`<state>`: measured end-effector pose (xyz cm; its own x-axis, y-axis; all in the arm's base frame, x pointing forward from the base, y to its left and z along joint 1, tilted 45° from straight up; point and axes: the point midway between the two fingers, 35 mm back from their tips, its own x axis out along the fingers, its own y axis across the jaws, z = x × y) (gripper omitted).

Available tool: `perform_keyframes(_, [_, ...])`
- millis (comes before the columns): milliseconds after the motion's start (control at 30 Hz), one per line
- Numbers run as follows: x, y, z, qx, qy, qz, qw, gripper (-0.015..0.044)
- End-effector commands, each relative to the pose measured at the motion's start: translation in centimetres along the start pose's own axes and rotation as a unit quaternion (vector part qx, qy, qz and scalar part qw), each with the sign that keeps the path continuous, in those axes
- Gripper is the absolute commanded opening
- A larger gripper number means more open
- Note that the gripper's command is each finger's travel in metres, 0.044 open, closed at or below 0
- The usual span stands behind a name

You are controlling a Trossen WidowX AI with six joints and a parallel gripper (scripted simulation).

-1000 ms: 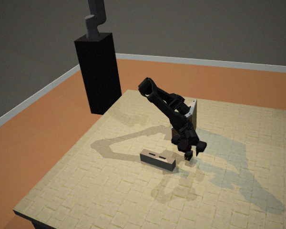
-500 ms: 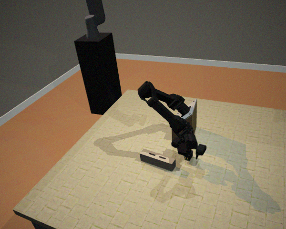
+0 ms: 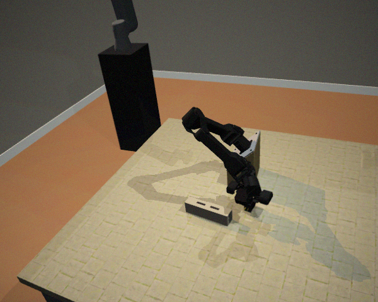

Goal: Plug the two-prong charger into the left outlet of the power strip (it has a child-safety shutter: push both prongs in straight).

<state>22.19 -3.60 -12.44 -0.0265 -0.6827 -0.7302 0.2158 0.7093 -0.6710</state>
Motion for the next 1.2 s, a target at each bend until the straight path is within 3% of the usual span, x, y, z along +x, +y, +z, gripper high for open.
perform_keyframes(0, [0.0, 0.0, 0.0, 0.001, 0.000, 0.001, 1.000, 0.0098])
perform_keyframes(67, [0.0, 0.0, 0.0, 0.001, 0.000, 0.001, 1.000, 0.0085])
perform_keyframes(200, [-0.7, 0.1, 0.0, 0.000, -0.001, 0.001, 1.000, 0.0000])
perform_keyframes(633, [-5.6, -0.1, -0.7, -0.002, -0.001, -0.001, 1.000, 0.0000])
perform_keyframes(1167, [-4.8, -2.0, -0.2, -0.006, 0.000, 0.005, 1.000, 0.0000])
